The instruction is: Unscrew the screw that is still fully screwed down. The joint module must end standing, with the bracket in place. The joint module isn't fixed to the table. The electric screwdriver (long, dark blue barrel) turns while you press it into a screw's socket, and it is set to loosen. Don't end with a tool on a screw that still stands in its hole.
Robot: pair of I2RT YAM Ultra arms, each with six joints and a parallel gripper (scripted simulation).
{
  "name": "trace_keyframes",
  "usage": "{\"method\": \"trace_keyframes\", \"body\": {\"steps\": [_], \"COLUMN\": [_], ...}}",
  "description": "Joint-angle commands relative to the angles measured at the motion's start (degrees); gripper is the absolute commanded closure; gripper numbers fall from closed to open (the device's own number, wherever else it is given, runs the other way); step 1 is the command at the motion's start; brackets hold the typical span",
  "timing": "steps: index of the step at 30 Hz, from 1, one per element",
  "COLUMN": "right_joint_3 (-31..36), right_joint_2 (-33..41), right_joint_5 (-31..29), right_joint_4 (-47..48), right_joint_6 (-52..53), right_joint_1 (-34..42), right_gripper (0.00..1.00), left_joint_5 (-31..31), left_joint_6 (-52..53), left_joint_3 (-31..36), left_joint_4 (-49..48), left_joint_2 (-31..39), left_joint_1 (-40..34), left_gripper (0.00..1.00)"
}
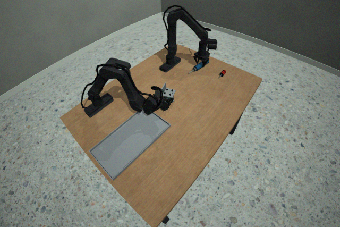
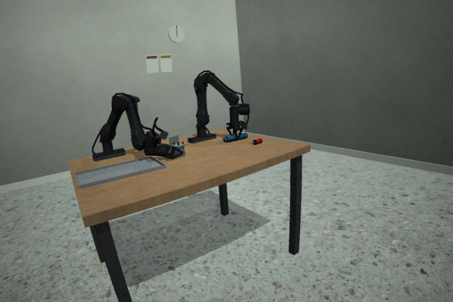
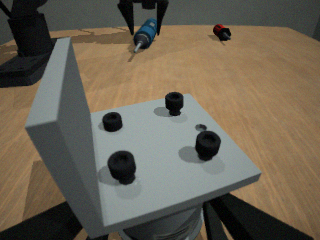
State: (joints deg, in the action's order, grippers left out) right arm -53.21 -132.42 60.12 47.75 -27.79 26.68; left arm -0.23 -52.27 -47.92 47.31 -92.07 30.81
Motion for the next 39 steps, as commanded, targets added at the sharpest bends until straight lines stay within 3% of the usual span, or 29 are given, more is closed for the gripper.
{"method": "trace_keyframes", "body": {"steps": [1,22,23,39], "right_joint_3": [0.12,0.12,0.12,0.12], "right_joint_2": [1.9,1.9,1.9,1.9], "right_joint_5": [0.42,0.42,0.42,0.42], "right_joint_4": [0.23,0.23,0.23,0.23], "right_joint_6": [0.34,0.34,0.34,0.34], "right_joint_1": [-0.73,-0.73,-0.73,-0.73], "right_gripper": [0.41,0.41,0.41,0.41], "left_joint_5": [0.72,0.35,0.35,0.35], "left_joint_6": [-0.33,-0.12,-0.12,-0.12], "left_joint_3": [-0.51,-0.35,-0.35,-0.35], "left_joint_4": [-2.51,-2.2,-2.2,-2.2], "left_joint_2": [-1.02,-0.13,-0.13,-0.13], "left_joint_1": [-0.2,-0.06,-0.06,-0.06], "left_gripper": [0.35,0.35,0.45,0.45]}}
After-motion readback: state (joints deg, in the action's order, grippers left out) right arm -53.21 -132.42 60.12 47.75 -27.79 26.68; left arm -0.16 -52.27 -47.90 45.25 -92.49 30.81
